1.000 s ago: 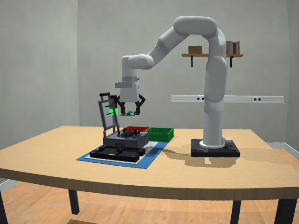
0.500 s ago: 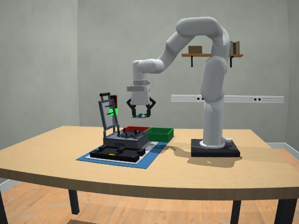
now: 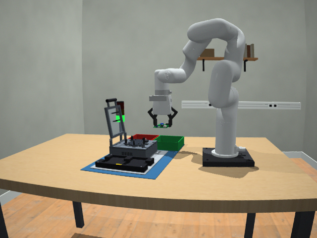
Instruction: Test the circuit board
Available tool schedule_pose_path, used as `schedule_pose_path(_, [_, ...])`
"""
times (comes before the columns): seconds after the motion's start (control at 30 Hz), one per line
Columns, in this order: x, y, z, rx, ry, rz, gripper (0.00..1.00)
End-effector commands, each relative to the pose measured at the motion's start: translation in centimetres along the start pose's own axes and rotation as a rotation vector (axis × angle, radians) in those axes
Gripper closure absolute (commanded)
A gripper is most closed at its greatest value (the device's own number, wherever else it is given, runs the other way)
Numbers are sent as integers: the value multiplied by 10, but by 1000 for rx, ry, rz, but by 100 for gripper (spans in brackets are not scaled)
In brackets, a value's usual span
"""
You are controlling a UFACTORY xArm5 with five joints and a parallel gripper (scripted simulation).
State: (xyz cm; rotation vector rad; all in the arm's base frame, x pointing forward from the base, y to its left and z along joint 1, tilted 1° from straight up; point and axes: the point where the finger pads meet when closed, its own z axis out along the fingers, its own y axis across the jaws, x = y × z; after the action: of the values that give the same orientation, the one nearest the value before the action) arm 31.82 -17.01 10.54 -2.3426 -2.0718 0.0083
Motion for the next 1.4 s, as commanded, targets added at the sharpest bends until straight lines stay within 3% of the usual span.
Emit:
schedule_pose_path(0.0, [-20,-8,5,-4,-1,-1,21])
schedule_pose_path(0.33, [-40,-19,11,-4,0,-1,21])
schedule_pose_path(1.0, [-41,-19,13,-4,0,-1,21])
schedule_pose_path(1.37, [-41,-19,31,-4,0,-1,21])
